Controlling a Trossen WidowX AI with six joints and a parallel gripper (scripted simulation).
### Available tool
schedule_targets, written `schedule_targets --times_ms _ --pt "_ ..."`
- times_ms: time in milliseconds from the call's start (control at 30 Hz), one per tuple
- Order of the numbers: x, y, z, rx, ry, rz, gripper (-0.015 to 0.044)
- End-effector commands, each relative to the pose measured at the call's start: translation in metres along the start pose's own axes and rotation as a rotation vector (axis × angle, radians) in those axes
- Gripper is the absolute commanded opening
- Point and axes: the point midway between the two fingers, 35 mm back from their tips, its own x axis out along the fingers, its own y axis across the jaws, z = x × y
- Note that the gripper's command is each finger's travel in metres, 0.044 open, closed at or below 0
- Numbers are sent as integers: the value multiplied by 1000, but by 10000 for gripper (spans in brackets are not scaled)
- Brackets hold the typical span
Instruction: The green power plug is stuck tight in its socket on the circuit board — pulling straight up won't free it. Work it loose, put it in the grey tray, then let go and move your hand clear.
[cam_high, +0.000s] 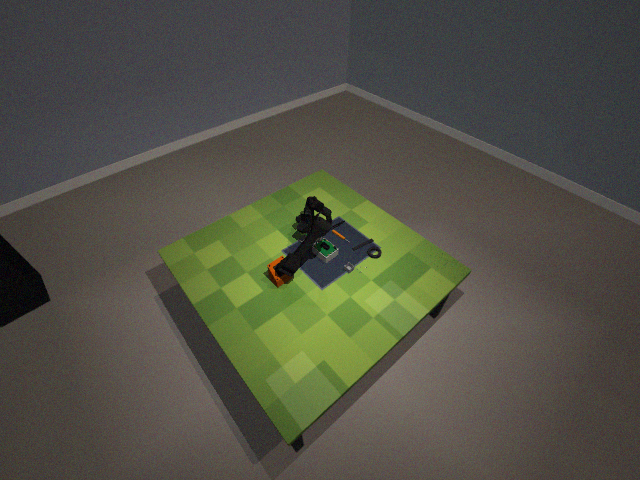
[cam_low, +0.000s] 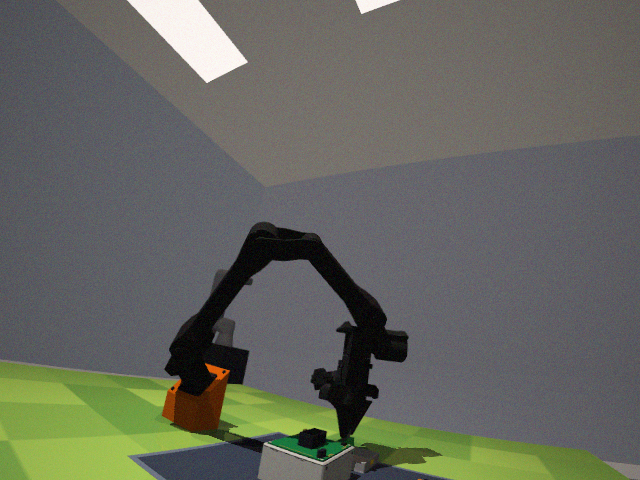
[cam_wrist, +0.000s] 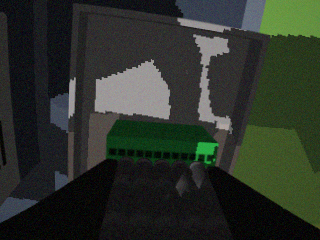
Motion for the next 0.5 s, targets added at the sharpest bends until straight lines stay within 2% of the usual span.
schedule_targets --times_ms 0,333,467 --pt "0 0 0 1 -3 -2 184" --pt "0 0 0 1 -3 -2 440" --pt "0 0 0 1 -3 -2 440"
